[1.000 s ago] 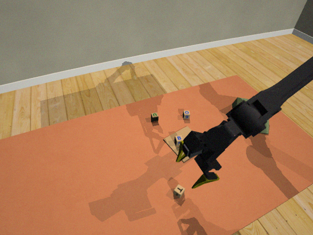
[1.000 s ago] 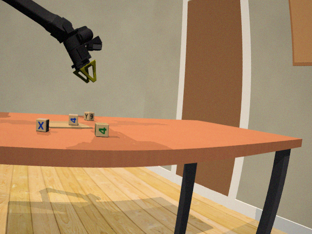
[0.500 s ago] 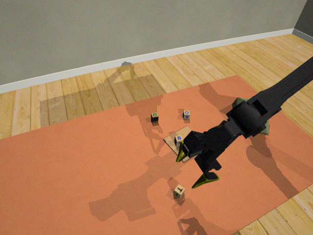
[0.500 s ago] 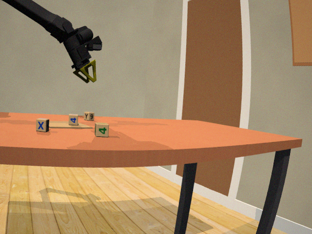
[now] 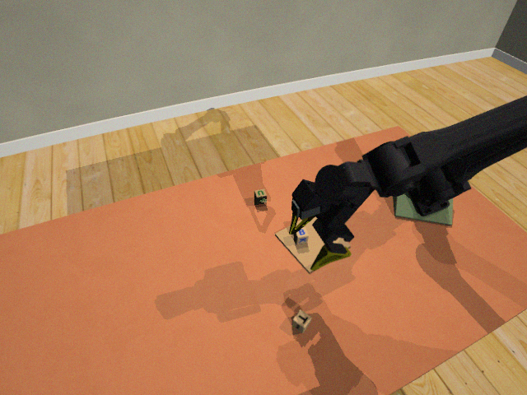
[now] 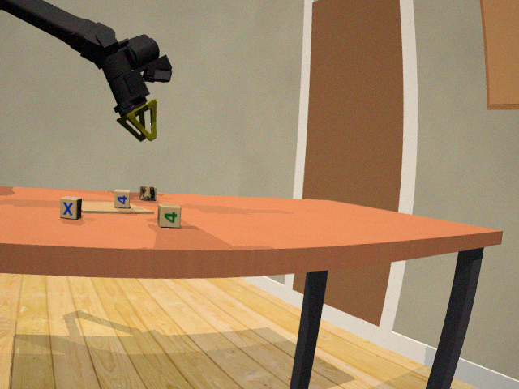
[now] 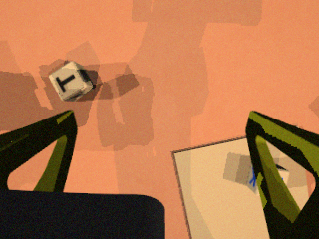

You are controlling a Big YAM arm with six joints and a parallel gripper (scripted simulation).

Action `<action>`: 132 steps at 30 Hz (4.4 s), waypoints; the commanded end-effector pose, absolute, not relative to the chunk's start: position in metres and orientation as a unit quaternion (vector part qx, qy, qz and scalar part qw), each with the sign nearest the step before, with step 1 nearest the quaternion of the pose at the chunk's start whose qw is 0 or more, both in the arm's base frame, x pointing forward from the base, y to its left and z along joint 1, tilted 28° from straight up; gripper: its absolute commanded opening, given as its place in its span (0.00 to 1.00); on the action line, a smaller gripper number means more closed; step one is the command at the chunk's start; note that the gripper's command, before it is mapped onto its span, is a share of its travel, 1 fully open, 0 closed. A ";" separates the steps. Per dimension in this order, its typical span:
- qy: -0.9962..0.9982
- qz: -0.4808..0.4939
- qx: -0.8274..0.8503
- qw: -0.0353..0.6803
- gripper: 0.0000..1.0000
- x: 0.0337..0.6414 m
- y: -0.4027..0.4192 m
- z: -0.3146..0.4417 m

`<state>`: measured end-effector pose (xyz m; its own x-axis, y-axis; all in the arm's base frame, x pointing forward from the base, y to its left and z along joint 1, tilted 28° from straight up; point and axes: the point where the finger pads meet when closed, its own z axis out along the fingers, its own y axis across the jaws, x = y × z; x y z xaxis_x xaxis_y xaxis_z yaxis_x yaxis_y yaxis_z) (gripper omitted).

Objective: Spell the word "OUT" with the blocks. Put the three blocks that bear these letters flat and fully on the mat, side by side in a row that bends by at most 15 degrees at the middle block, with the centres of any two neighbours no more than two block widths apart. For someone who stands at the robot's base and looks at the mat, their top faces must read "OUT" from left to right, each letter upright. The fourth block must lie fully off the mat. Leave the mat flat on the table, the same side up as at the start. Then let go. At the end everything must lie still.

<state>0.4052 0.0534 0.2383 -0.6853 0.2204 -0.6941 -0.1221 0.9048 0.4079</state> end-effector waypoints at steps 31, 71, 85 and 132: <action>0.872 0.193 0.011 0.450 1.00 0.361 -0.062 0.220; 0.884 0.185 0.004 0.430 1.00 0.350 -0.096 0.194; 0.886 0.185 0.003 0.424 1.00 0.295 -0.170 0.141; 0.880 0.192 0.000 0.435 1.00 0.275 -0.183 0.124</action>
